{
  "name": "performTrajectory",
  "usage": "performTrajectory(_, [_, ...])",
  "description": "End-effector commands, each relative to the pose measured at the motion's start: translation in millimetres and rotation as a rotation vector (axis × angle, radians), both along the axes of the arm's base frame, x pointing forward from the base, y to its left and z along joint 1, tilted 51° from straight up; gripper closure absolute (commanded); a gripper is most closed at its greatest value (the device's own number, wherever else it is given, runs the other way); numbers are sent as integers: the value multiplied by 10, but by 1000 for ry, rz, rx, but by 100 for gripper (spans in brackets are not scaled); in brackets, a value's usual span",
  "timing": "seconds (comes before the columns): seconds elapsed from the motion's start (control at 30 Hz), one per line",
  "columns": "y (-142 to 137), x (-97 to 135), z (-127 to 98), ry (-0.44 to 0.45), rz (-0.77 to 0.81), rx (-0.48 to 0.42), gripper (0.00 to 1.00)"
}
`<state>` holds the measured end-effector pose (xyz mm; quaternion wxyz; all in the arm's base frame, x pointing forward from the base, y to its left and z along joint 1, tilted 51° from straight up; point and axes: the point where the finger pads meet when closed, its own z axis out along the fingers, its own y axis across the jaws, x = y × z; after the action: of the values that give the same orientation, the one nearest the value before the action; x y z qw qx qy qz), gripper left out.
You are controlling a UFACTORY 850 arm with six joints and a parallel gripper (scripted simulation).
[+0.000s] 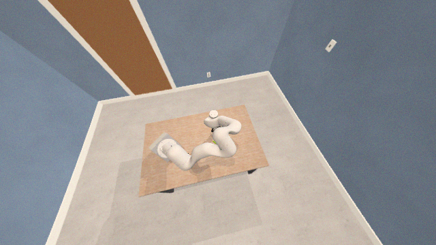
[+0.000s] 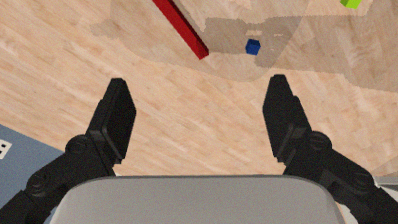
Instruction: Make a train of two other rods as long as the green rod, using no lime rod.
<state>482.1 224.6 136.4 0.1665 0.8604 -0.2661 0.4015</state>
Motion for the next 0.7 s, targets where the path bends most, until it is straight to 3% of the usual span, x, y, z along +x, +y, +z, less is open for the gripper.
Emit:
performTrajectory(0.0, [22, 36, 2, 78, 75, -83, 0])
performTrajectory(0.4, [64, 137, -4, 262, 304, -302, 0])
performTrajectory(0.67, [71, 153, -5, 292, 341, -338, 0])
